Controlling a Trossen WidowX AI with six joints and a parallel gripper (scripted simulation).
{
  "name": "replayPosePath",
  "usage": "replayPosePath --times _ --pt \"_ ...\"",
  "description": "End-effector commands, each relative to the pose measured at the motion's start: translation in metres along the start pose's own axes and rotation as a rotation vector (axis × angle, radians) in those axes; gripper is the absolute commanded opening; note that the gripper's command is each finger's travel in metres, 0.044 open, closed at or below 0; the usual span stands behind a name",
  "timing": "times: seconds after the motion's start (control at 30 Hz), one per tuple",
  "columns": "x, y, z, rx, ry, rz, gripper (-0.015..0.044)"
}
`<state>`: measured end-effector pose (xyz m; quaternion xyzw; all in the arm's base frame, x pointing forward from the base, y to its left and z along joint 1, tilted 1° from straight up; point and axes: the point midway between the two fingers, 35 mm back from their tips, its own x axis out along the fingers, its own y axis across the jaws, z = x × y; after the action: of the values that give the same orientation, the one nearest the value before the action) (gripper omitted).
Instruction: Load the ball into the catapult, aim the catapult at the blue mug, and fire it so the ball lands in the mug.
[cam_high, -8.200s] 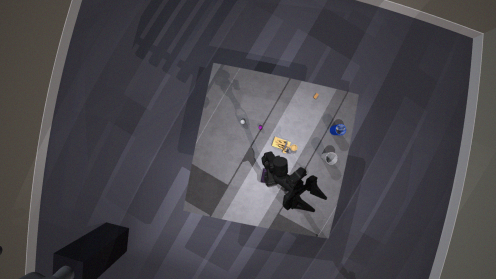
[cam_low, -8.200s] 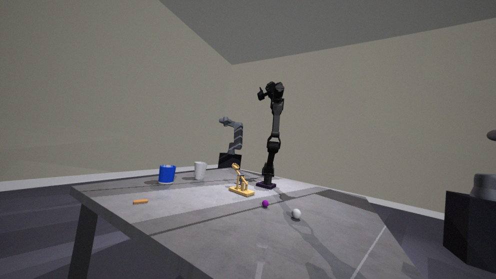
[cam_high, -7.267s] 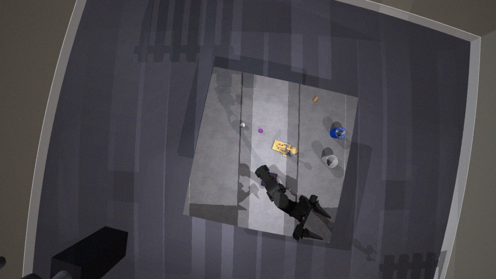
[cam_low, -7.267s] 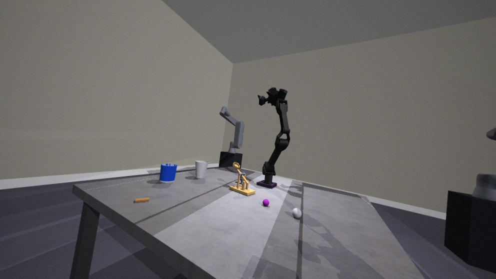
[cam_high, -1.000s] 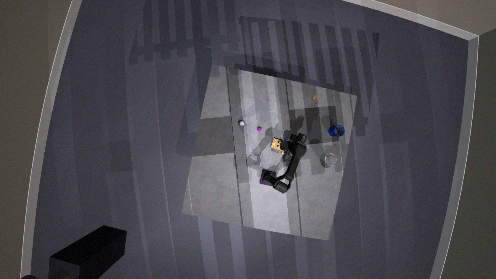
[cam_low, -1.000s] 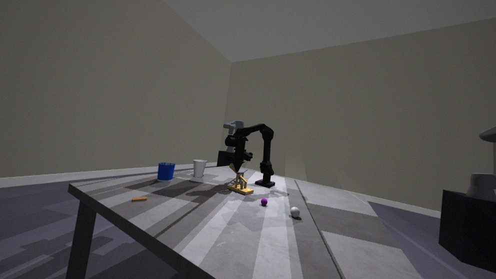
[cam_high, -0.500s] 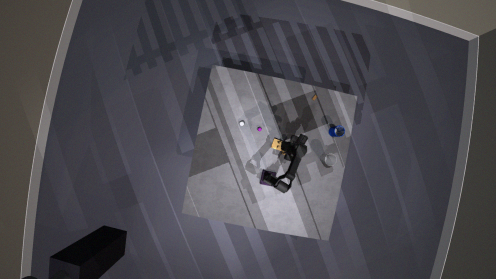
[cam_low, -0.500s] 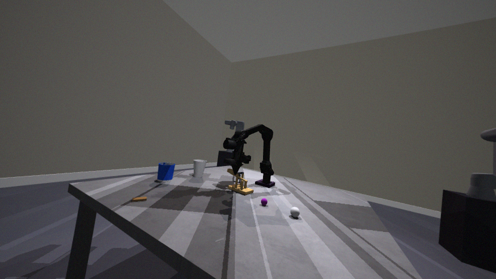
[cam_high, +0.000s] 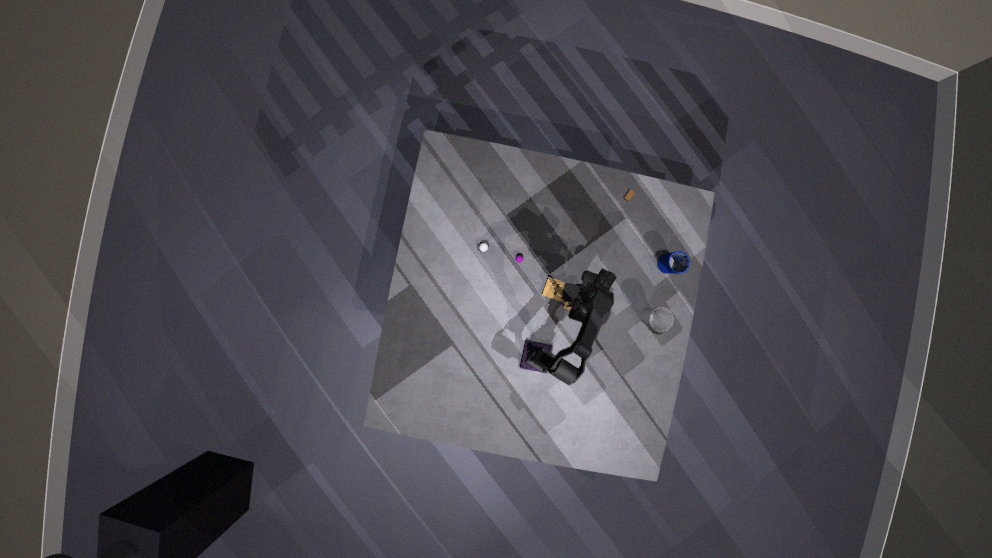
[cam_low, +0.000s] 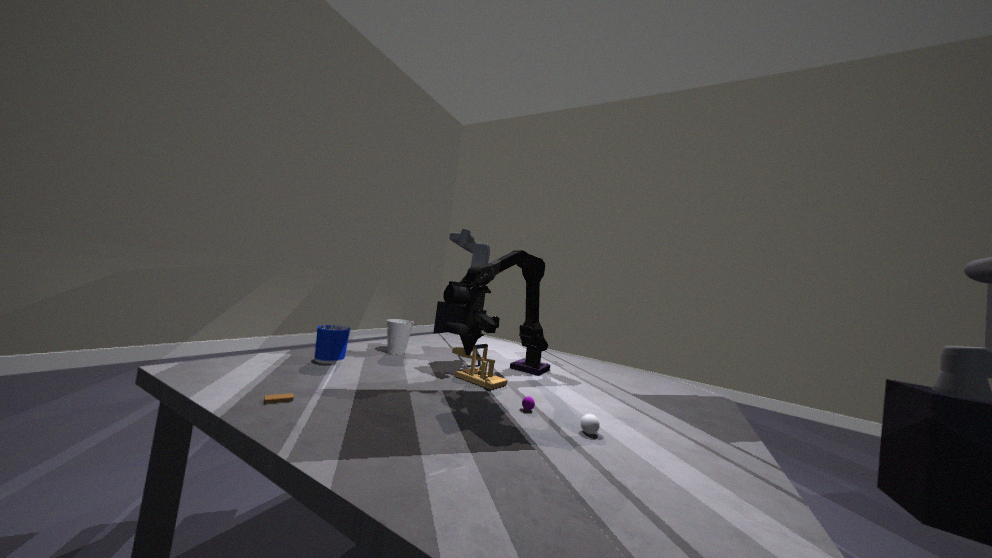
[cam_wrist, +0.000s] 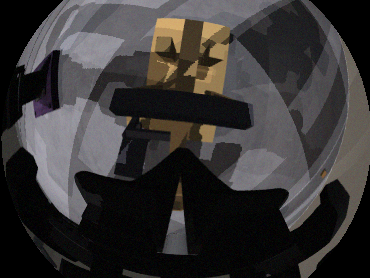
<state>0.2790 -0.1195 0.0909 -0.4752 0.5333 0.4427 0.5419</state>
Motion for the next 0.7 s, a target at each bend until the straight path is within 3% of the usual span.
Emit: replayPosePath --times 0.0,0.4,0.67 --pt "0.009 0.001 -0.004 0.003 0.005 0.007 0.0000" --pt "0.027 0.000 -0.005 0.003 0.005 0.007 0.0000" --pt "0.017 -0.001 -0.003 0.003 0.002 -0.002 0.0000"
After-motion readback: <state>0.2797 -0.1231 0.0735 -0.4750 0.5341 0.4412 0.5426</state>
